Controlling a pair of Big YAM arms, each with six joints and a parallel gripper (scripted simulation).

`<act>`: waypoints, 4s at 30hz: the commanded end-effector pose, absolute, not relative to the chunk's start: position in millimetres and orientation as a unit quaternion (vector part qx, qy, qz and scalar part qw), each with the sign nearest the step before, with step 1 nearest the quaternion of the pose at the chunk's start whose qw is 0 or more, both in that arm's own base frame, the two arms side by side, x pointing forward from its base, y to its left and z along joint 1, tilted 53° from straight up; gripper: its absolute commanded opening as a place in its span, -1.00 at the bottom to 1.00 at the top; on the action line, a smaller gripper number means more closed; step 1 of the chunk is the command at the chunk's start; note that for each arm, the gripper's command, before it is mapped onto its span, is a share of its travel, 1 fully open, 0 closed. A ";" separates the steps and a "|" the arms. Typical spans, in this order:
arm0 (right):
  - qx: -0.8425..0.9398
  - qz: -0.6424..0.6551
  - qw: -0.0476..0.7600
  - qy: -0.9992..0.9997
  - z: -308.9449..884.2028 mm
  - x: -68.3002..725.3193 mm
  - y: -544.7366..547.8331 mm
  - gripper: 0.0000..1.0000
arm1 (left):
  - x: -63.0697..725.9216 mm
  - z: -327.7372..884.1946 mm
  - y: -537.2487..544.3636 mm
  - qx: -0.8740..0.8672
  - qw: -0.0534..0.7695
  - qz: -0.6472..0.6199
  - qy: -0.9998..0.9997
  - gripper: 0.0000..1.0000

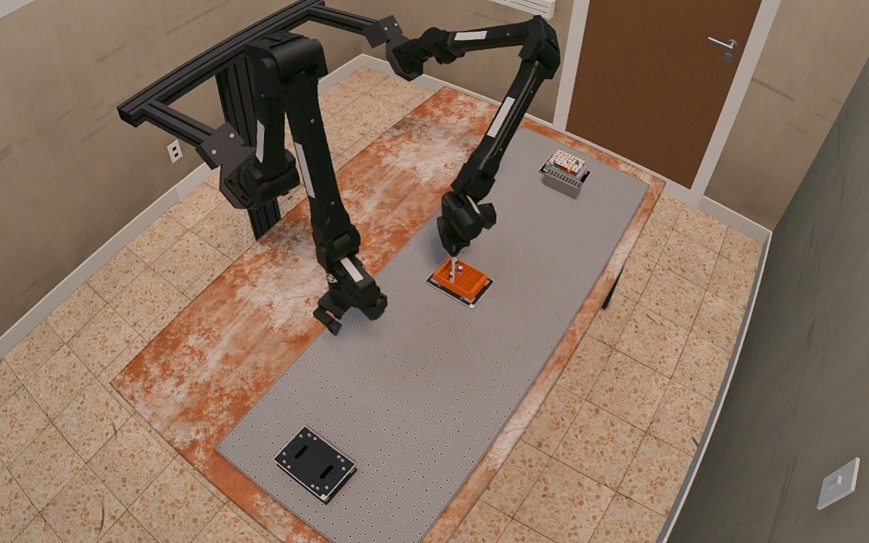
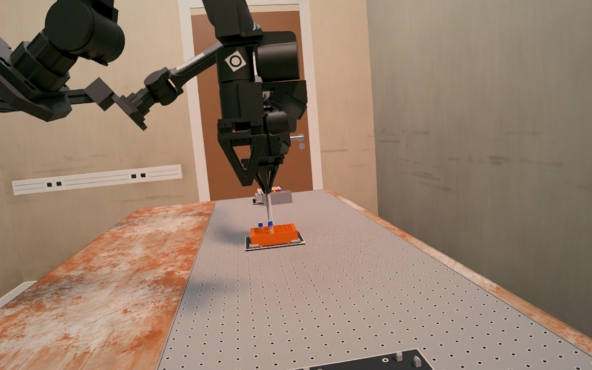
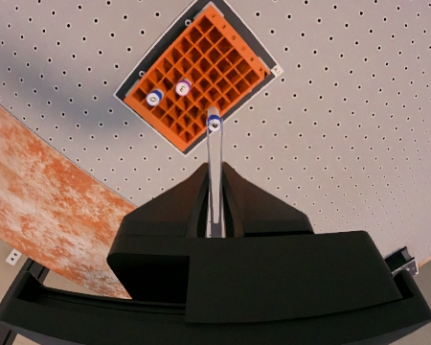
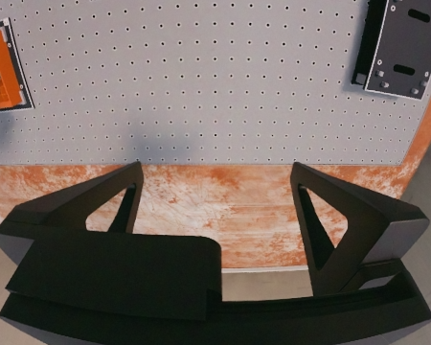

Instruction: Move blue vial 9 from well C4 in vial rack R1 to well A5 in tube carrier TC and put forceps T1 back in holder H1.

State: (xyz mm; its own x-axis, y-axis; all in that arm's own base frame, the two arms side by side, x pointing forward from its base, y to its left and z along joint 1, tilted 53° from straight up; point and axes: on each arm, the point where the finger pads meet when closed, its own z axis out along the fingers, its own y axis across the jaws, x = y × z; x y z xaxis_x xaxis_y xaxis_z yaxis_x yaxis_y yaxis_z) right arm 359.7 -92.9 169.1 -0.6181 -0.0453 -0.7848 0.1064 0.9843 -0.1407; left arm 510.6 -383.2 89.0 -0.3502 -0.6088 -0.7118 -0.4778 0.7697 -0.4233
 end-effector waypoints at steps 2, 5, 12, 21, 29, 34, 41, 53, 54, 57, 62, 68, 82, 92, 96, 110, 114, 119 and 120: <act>0.015 -0.092 0.441 0.892 175.4 361.7 -95.1 1.00 | 513.8 104.7 -379.8 -0.335 0.469 -0.082 0.813 -0.82; 0.015 -0.092 0.441 0.892 175.4 361.7 -95.1 1.00 | 513.7 104.6 -379.7 -0.335 0.469 -0.082 0.813 -0.82; 0.015 -0.092 0.441 0.892 175.4 361.7 -95.1 1.00 | 513.6 104.4 -379.4 -0.335 0.469 -0.082 0.813 -0.82; 0.015 -0.092 0.441 0.892 175.4 361.7 -95.1 1.00 | 513.3 104.2 -379.2 -0.335 0.469 -0.082 0.813 -0.82; 0.015 -0.092 0.441 0.892 175.4 361.7 -95.1 1.00 | 514.3 103.9 -377.8 -0.336 0.469 -0.082 0.813 -0.82; 0.015 -0.092 0.441 0.892 175.4 361.7 -95.1 1.00 | 514.4 101.5 -378.4 -0.334 0.468 -0.081 0.814 -0.82; 0.015 -0.092 0.441 0.892 175.4 361.7 -95.1 1.00 | 514.1 90.9 -378.7 -0.331 0.466 -0.075 0.817 -0.82; 0.015 -0.092 0.441 0.892 175.4 361.7 -95.1 1.00 | 515.2 77.1 -376.6 -0.329 0.463 -0.066 0.820 -0.82; 0.015 -0.092 0.441 0.892 175.4 361.7 -95.1 1.00 | 515.7 76.9 -376.0 -0.330 0.463 -0.066 0.820 -0.82; 0.015 -0.092 0.441 0.892 175.4 361.7 -95.1 1.00 | 515.6 76.3 -376.4 -0.329 0.463 -0.066 0.820 -0.82; 0.015 -0.092 0.441 0.892 175.4 361.7 -95.1 1.00 | 515.7 75.5 -376.8 -0.329 0.463 -0.066 0.820 -0.82; 0.015 -0.092 0.441 0.892 175.4 361.7 -95.1 1.00 | 516.3 74.6 -376.4 -0.329 0.463 -0.066 0.820 -0.82; 0.015 -0.092 0.441 0.892 175.4 361.7 -95.1 1.00 | 517.2 72.4 -376.5 -0.329 0.463 -0.066 0.820 -0.82; 0.015 -0.092 0.441 0.892 175.4 361.7 -95.1 1.00 | 518.8 70.8 -375.5 -0.329 0.463 -0.066 0.820 -0.82; 0.015 -0.092 0.441 0.892 175.4 361.7 -95.1 1.00 | 519.8 70.3 -374.6 -0.330 0.463 -0.066 0.820 -0.82; 0.015 -0.092 0.441 0.892 175.4 361.7 -95.1 1.00 | 520.3 68.5 -376.2 -0.328 0.463 -0.067 0.821 -0.82; 0.015 -0.092 0.441 0.892 175.4 361.7 -95.1 1.00 | 521.0 68.6 -376.2 -0.329 0.463 -0.067 0.820 -0.82; 0.015 -0.092 0.441 0.892 175.4 361.7 -95.1 1.00 | 523.4 68.9 -375.2 -0.330 0.464 -0.067 0.819 -0.82; 0.015 -0.092 0.441 0.892 175.4 361.7 -95.1 1.00 | 523.1 69.0 -376.1 -0.330 0.464 -0.068 0.820 -0.82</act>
State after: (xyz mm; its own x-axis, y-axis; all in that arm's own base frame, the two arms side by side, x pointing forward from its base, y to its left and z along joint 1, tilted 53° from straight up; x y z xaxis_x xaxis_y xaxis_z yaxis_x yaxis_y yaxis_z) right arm 359.7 -92.9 169.1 -0.6181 -0.0453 -0.7848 0.1064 0.9843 -0.1407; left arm 519.7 -379.0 79.3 -0.3458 -0.6132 -0.7103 -0.4766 0.7668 -0.4300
